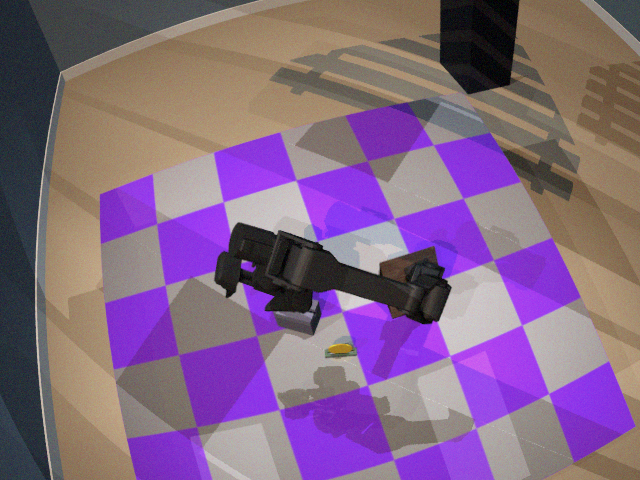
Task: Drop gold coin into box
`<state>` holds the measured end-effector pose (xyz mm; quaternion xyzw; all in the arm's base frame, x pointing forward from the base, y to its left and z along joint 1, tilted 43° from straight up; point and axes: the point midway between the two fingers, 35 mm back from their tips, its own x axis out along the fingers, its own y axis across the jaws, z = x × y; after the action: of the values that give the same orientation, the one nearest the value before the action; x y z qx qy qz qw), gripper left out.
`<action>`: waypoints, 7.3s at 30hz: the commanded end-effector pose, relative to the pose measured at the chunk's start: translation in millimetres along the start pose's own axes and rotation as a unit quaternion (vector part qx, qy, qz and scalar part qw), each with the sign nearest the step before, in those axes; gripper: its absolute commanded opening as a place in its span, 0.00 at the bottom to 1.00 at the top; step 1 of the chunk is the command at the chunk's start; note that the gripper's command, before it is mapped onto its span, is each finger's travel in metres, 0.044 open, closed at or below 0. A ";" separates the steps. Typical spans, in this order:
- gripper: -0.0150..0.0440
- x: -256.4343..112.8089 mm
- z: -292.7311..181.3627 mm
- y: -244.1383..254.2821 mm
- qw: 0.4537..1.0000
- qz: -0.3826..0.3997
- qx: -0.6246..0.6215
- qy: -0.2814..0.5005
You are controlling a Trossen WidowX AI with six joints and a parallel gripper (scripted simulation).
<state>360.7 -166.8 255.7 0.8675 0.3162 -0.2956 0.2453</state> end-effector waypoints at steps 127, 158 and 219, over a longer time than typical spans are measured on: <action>0.25 133.9 32.9 -266.3 0.646 -0.231 -0.701 0.195; 0.25 72.9 28.7 -227.9 0.649 -0.232 -0.698 0.196; 0.25 114.8 100.2 -153.4 0.757 -0.261 -0.580 0.150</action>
<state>286.6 -70.1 76.9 0.4784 0.6750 0.0268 0.5610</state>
